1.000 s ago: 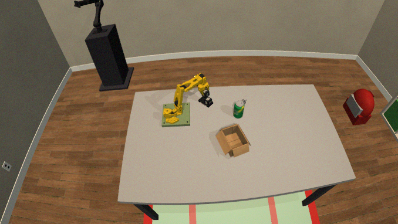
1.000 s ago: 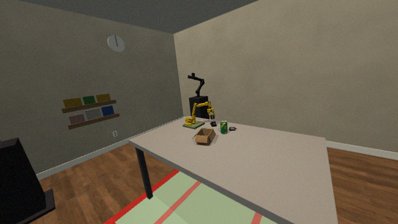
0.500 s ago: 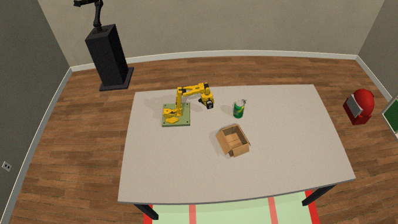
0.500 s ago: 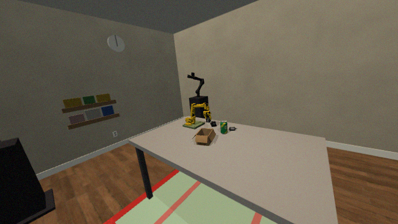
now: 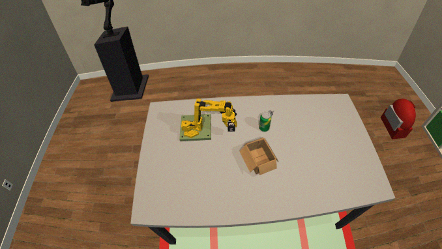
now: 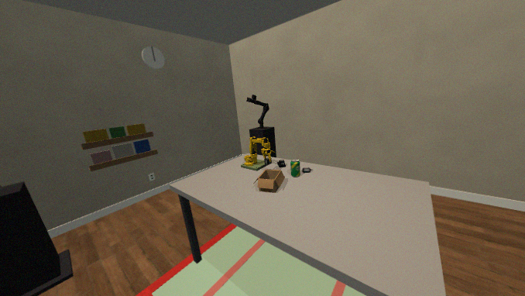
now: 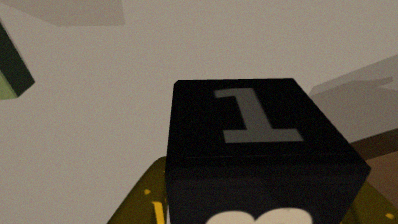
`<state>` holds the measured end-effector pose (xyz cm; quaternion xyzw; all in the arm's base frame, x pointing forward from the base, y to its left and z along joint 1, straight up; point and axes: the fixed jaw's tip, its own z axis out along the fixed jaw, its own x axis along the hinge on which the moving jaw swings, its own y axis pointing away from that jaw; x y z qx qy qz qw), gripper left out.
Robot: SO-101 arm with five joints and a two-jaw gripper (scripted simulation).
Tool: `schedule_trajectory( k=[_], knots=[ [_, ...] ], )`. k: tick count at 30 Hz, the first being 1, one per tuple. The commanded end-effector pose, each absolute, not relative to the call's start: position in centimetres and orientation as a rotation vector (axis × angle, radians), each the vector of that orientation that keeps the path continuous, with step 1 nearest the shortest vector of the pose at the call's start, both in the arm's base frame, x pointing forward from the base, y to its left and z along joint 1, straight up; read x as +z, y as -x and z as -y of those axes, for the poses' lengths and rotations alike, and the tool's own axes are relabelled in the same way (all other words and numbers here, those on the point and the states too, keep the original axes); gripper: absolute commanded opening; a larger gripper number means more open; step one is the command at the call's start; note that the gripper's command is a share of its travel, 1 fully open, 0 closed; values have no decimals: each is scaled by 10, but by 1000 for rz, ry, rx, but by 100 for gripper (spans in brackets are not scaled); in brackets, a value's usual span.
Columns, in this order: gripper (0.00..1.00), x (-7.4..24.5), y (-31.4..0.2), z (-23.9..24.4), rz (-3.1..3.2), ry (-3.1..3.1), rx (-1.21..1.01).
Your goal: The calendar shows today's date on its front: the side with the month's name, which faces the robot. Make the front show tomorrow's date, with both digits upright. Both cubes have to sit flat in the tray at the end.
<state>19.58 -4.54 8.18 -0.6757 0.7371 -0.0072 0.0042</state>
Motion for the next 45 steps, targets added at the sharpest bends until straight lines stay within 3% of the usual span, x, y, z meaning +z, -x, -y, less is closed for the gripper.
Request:
schedule_trajectory(
  k=[1, 45],
  knots=[
    [0, 84, -192, 52, -2335, 2081, -31],
    [0, 39, -189, 56, -2352, 2085, 4]
  ],
)
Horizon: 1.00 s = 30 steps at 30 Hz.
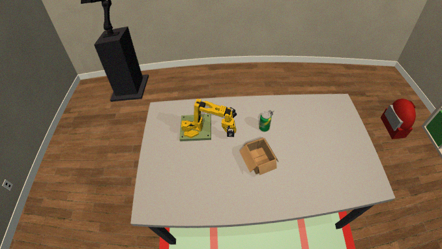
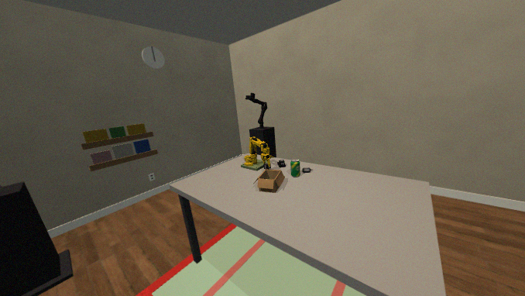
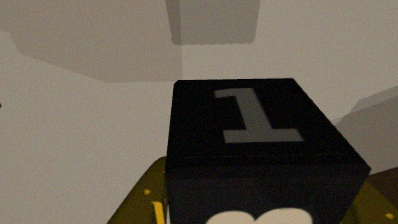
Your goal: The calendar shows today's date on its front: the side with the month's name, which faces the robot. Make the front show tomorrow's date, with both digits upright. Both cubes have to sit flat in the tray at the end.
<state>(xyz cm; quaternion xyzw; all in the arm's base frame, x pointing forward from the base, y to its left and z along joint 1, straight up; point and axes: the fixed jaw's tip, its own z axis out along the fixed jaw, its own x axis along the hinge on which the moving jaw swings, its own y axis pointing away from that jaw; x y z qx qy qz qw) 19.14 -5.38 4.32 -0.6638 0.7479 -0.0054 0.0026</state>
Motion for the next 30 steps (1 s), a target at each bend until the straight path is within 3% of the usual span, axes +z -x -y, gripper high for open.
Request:
schedule_trajectory(
  k=[1, 30],
  knots=[
    [0, 39, -189, 56, -2352, 2085, 4],
    [0, 33, -189, 56, -2352, 2085, 4]
  ],
)
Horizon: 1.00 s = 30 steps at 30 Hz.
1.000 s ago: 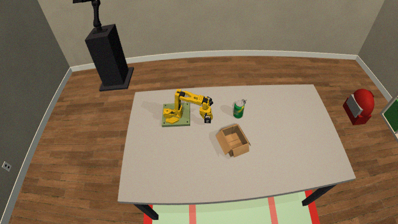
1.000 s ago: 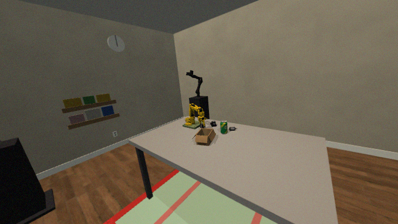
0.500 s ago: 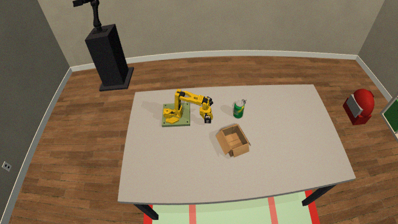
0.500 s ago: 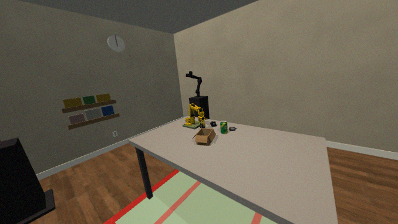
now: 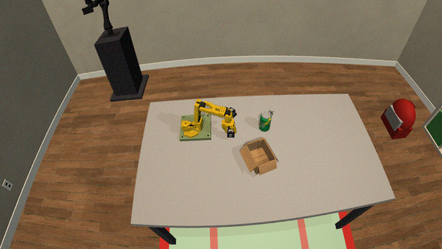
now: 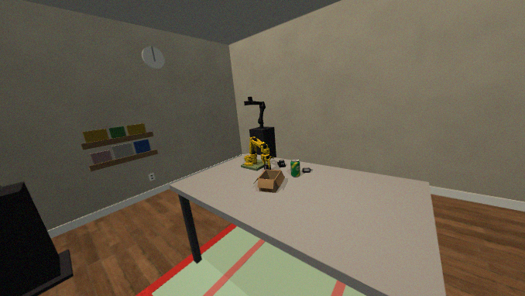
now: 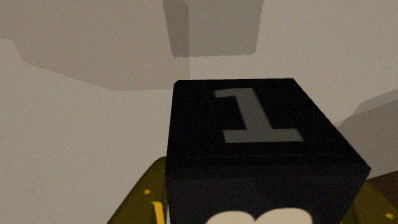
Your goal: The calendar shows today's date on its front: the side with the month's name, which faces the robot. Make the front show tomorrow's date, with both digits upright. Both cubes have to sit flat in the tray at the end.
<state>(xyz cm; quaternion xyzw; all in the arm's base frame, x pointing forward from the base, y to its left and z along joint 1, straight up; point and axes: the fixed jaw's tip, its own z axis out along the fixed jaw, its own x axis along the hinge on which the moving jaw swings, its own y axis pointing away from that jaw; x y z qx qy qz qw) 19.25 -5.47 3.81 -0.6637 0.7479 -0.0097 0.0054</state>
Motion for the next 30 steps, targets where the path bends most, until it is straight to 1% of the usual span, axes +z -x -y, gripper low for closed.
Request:
schedule_trajectory(
  k=[1, 30],
  knots=[
    [0, 33, -189, 56, -2352, 2085, 4],
    [0, 21, -189, 56, -2352, 2085, 4]
  ],
)
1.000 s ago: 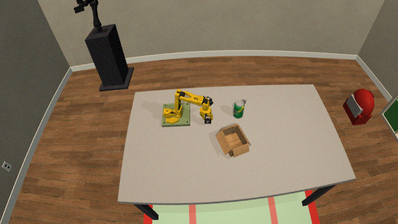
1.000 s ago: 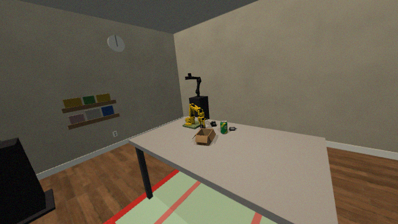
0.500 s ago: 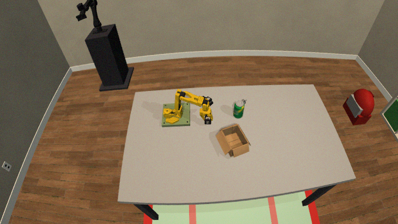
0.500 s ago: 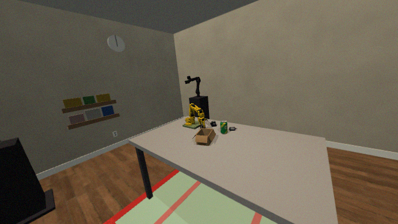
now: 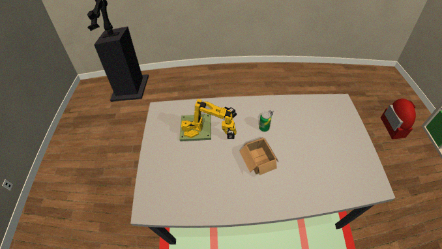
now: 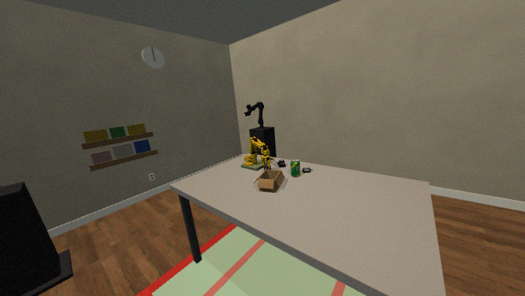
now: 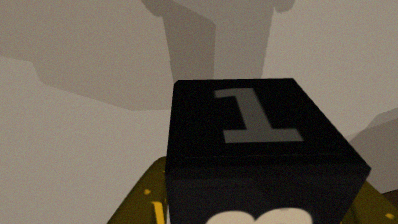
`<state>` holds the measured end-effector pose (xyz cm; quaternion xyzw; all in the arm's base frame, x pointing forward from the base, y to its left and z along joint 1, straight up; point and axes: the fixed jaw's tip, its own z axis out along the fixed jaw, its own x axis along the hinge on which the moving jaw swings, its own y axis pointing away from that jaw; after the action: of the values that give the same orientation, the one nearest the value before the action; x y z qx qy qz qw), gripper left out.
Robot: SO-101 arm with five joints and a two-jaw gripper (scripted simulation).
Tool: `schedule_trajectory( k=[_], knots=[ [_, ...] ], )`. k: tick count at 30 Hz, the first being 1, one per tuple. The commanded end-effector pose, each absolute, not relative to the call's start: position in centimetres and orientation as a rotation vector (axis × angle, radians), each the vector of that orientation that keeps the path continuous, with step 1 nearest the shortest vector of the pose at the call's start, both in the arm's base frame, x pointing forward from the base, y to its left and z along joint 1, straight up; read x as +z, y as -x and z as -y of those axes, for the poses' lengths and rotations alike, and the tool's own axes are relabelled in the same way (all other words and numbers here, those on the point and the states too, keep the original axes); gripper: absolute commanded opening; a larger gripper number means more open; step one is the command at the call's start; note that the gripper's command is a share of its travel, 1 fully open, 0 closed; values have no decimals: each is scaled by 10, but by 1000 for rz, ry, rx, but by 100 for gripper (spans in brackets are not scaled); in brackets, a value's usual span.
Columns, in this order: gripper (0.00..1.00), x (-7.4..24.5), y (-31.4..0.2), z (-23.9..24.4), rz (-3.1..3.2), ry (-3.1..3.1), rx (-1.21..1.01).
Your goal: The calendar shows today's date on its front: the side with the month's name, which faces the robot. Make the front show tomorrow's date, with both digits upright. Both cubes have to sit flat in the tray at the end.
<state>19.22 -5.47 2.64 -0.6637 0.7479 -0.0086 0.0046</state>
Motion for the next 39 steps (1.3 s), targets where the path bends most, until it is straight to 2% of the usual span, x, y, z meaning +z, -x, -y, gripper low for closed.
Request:
schedule_trajectory(
  k=[1, 39],
  knots=[
    [0, 21, -189, 56, -2352, 2085, 4],
    [0, 9, -188, 56, -2352, 2085, 4]
  ],
)
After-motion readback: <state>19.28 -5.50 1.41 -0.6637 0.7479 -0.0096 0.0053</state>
